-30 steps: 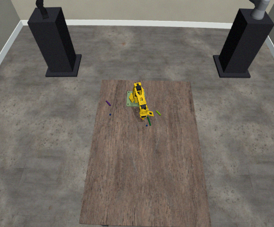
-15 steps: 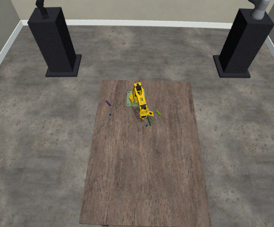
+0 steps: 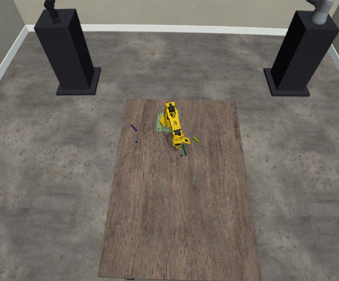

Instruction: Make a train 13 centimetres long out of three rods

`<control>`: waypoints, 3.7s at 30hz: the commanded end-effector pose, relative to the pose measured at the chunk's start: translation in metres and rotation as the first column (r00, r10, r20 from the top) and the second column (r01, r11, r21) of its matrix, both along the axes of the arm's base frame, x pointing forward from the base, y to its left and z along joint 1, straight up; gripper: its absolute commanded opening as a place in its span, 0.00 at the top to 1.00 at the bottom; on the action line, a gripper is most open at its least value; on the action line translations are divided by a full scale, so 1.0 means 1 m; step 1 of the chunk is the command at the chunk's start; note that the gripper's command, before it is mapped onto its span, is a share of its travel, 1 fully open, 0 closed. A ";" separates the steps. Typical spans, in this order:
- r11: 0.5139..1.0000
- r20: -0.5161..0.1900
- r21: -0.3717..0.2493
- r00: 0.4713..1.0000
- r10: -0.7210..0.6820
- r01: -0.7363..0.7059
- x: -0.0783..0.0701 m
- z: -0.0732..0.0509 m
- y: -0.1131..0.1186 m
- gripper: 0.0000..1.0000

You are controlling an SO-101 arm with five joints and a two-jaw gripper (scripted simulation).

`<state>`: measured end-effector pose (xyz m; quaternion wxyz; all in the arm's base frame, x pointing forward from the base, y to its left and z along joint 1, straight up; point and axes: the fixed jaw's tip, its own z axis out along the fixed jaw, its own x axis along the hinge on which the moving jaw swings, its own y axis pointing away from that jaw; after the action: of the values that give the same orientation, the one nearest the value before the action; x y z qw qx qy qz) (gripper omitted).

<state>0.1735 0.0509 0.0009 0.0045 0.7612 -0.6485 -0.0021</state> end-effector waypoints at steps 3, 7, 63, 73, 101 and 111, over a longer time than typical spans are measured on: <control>1.000 -0.018 -0.004 1.000 0.011 -0.011 -0.002 -0.004 0.000 1.00; 1.000 -0.018 -0.004 1.000 0.011 -0.011 -0.002 -0.004 0.000 1.00; 1.000 -0.007 -0.001 1.000 0.009 -0.009 0.001 -0.003 0.001 1.00; 1.000 -0.007 -0.001 1.000 0.009 -0.009 0.001 -0.006 0.001 1.00; 1.000 -0.017 -0.004 1.000 0.007 -0.007 -0.002 -0.011 0.000 1.00; 1.000 -0.017 -0.004 1.000 0.007 -0.007 -0.002 -0.011 0.000 0.99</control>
<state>0.1768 0.0519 -0.0049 -0.0005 0.7612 -0.6485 0.0012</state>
